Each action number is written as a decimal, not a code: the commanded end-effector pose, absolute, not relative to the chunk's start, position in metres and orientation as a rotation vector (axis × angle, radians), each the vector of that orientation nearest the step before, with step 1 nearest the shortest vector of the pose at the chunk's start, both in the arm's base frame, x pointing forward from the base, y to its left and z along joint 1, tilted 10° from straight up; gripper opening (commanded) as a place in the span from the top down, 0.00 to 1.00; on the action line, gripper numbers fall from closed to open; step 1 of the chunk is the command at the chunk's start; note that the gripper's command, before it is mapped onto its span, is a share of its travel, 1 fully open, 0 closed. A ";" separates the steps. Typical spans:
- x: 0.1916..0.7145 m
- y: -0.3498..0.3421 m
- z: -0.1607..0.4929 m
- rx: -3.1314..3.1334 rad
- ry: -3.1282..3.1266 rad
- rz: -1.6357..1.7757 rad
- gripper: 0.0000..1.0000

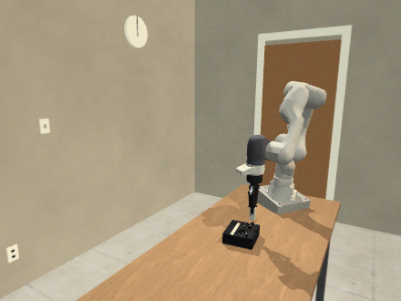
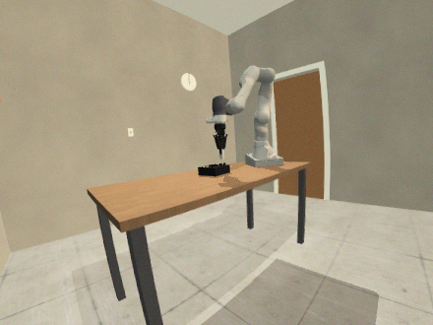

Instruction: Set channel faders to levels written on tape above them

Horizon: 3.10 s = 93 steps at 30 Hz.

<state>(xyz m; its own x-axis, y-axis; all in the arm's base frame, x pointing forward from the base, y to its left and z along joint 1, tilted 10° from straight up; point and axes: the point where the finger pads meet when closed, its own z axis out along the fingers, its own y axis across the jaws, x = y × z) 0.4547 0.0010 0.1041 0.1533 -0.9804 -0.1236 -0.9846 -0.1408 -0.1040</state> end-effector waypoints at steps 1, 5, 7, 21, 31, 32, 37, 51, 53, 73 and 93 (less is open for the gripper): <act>0.446 0.006 0.105 -2.275 1.899 0.035 1.00; 0.446 0.006 0.105 -2.275 1.899 0.035 1.00; 0.446 0.006 0.105 -2.275 1.899 0.035 1.00; 0.446 0.006 0.105 -2.275 1.899 0.035 1.00; 0.446 0.006 0.105 -2.275 1.899 0.035 1.00; 0.446 0.006 0.105 -2.275 1.899 0.035 1.00; 0.446 0.006 0.105 -2.275 1.899 0.035 1.00; 0.446 0.007 0.102 -2.275 1.899 0.035 1.00; 0.446 0.007 0.101 -2.275 1.899 0.035 1.00; 0.447 0.009 0.090 -2.275 1.899 0.035 1.00; 0.448 0.010 0.082 -2.275 1.899 0.035 1.00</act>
